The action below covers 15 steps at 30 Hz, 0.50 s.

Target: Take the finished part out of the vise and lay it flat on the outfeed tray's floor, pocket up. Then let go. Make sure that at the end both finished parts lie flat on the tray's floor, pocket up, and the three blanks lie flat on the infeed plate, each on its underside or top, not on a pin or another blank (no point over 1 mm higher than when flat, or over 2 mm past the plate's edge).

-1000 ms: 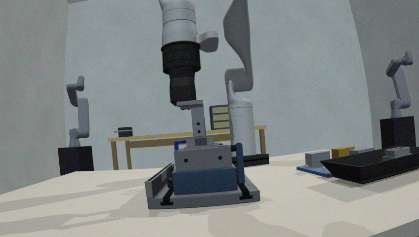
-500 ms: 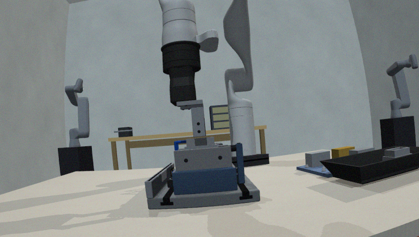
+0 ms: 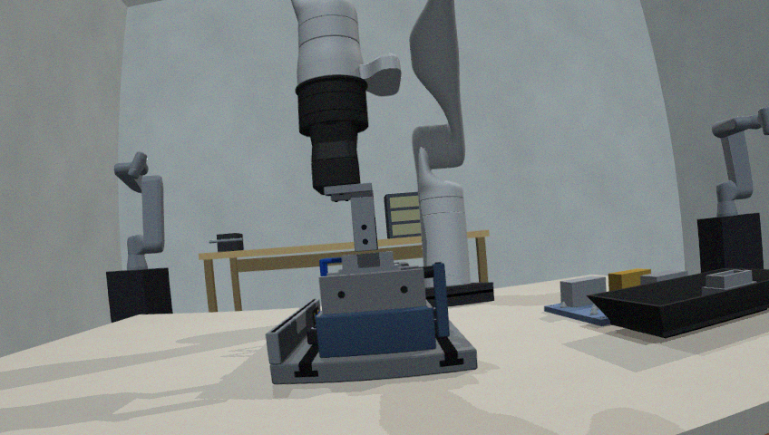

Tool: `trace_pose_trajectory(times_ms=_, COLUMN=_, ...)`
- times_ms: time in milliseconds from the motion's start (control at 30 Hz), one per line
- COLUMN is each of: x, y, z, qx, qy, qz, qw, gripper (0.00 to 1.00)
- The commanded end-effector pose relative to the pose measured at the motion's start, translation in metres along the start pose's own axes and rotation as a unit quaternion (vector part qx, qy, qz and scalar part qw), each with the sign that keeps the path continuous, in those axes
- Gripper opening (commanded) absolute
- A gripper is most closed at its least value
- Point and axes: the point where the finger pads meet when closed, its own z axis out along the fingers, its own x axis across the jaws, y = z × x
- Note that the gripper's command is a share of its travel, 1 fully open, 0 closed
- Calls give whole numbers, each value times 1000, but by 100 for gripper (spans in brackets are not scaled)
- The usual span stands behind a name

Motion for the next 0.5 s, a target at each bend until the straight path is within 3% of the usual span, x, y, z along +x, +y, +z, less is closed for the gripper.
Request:
trace_pose_trajectory(times_ms=0, x=1, y=0, z=-1, qx=0, qy=1, qz=0, qw=1000, gripper=100)
trace_pose_trajectory(times_ms=467, x=1, y=0, z=1, qx=0, qy=1, qz=0, qw=1000, gripper=100)
